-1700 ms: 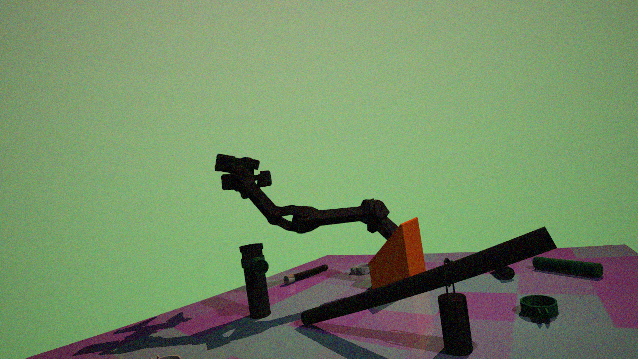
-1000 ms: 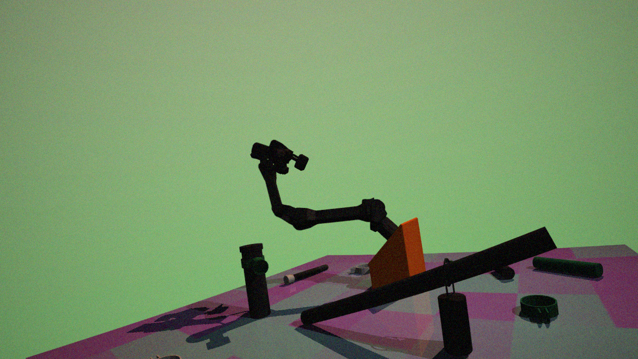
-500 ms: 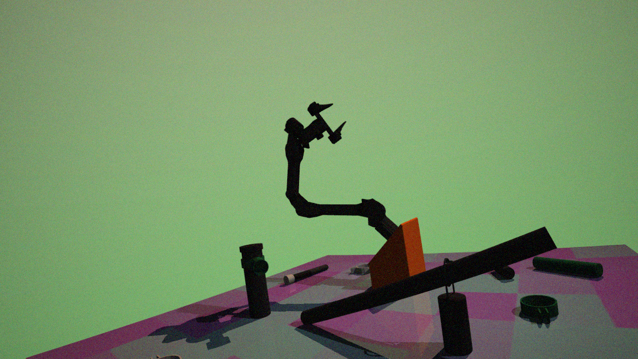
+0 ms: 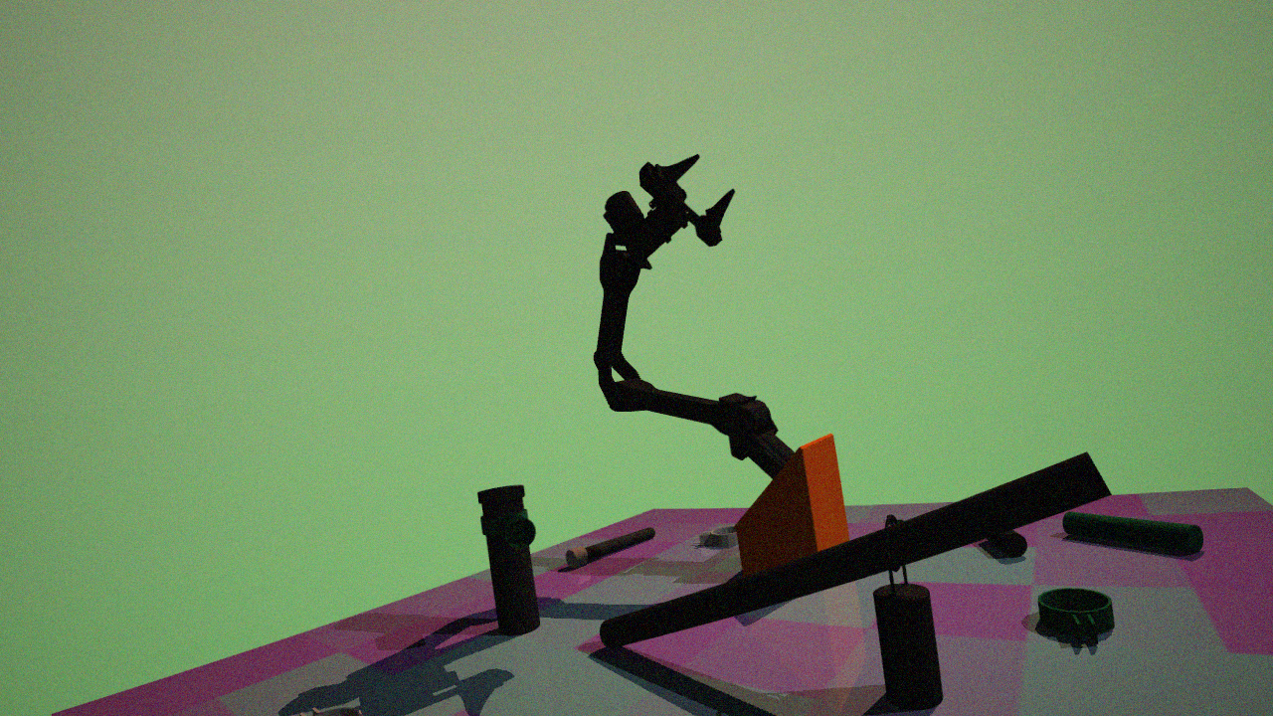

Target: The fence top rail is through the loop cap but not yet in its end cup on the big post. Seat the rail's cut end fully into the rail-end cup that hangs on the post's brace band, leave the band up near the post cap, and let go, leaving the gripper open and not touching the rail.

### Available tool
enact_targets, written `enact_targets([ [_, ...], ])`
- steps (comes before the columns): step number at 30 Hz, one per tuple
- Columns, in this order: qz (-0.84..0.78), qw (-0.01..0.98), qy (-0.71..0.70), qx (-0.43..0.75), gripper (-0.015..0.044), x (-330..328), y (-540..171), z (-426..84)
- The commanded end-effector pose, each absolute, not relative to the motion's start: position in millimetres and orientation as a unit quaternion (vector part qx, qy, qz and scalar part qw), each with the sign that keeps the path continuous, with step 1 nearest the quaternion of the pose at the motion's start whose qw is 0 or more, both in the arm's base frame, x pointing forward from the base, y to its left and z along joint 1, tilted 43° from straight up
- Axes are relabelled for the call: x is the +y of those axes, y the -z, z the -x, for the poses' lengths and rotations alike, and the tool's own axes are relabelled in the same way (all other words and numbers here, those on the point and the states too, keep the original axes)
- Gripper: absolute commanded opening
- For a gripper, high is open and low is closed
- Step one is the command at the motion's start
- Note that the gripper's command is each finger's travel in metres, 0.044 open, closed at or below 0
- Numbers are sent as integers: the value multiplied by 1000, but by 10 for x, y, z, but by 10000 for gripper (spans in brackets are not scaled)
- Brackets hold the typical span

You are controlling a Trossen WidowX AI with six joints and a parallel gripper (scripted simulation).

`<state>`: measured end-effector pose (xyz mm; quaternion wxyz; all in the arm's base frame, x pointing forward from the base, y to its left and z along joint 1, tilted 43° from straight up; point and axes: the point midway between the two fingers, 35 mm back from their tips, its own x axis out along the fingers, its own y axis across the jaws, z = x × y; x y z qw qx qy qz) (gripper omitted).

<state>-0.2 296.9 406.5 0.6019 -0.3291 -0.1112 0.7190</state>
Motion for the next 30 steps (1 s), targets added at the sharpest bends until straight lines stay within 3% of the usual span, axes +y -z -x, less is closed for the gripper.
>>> enact_targets([
  [1,330,664,-670,-29,440,3082,-3808,-417],
  [9,327,755,-560,100,440,3087,-3334,-1145],
  [15,324,828,-398,226,440,2829,-2747,-1922],
  [23,302,875,-140,351,440,2044,-2027,-2739],
  [30,281,863,97,408,440,1097,-1524,-3105],
])
